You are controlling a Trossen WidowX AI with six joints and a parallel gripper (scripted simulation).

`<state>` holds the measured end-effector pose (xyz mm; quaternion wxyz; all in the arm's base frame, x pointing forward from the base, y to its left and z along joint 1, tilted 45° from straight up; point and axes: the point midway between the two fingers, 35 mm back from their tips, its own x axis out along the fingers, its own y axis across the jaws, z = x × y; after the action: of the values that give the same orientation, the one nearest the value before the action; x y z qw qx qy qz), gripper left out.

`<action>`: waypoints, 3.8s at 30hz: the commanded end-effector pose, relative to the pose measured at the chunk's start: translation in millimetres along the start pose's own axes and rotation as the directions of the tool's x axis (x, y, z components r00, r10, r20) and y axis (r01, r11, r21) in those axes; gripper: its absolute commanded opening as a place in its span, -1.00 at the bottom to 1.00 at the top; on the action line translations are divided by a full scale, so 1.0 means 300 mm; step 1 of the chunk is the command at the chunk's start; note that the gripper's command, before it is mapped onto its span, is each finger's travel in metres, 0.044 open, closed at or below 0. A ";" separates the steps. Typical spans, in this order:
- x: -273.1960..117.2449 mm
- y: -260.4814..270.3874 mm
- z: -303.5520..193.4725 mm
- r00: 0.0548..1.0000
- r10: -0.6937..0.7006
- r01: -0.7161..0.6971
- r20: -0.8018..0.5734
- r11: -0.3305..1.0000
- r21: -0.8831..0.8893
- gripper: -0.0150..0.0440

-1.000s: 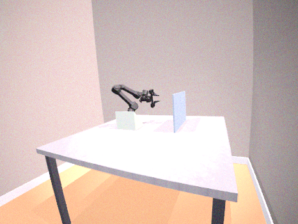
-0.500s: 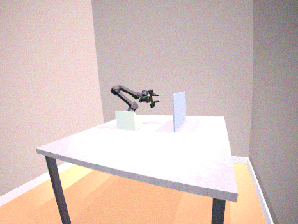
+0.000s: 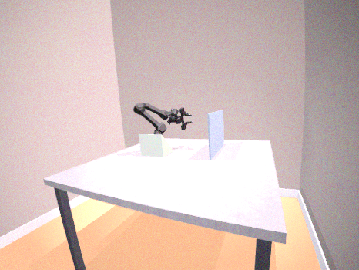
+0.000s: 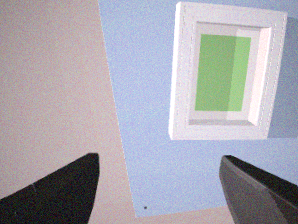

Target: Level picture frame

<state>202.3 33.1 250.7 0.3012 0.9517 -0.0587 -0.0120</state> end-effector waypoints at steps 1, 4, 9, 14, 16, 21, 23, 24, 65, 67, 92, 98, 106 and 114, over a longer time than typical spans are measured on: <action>0.000 -0.001 -0.001 1.000 -0.002 0.002 -0.003 1.000 -0.003 0.39; 0.000 -0.001 -0.001 1.000 -0.002 0.002 -0.003 1.000 -0.003 0.39; 0.000 -0.001 -0.001 1.000 -0.002 0.002 -0.003 1.000 -0.003 0.39; 0.000 -0.001 -0.001 1.000 -0.002 0.002 -0.003 1.000 -0.003 0.39; 0.000 -0.001 -0.001 1.000 -0.002 0.002 -0.003 1.000 -0.003 0.39; 0.000 -0.001 -0.001 1.000 -0.002 0.002 -0.003 1.000 -0.003 0.39; 0.000 -0.001 -0.001 1.000 -0.002 0.002 -0.003 1.000 -0.003 0.39; 0.000 -0.001 -0.001 1.000 -0.002 0.002 -0.003 1.000 -0.003 0.39; 0.056 -0.034 -0.002 1.000 0.004 -0.004 0.002 1.000 -0.001 0.39; 0.103 -0.060 0.004 1.000 0.005 -0.005 0.002 1.000 -0.002 0.39; 0.246 -0.131 0.044 1.000 0.000 0.000 -0.006 1.000 -0.006 0.39; 0.346 -0.130 0.026 1.000 0.001 -0.001 -0.007 1.000 -0.007 0.39; 0.508 -0.131 0.042 1.000 0.003 -0.003 -0.009 1.000 -0.008 0.39; 0.508 -0.131 0.042 1.000 0.003 -0.003 -0.009 1.000 -0.008 0.39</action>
<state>354.6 40.2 219.0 0.3040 0.9508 -0.0585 -0.0084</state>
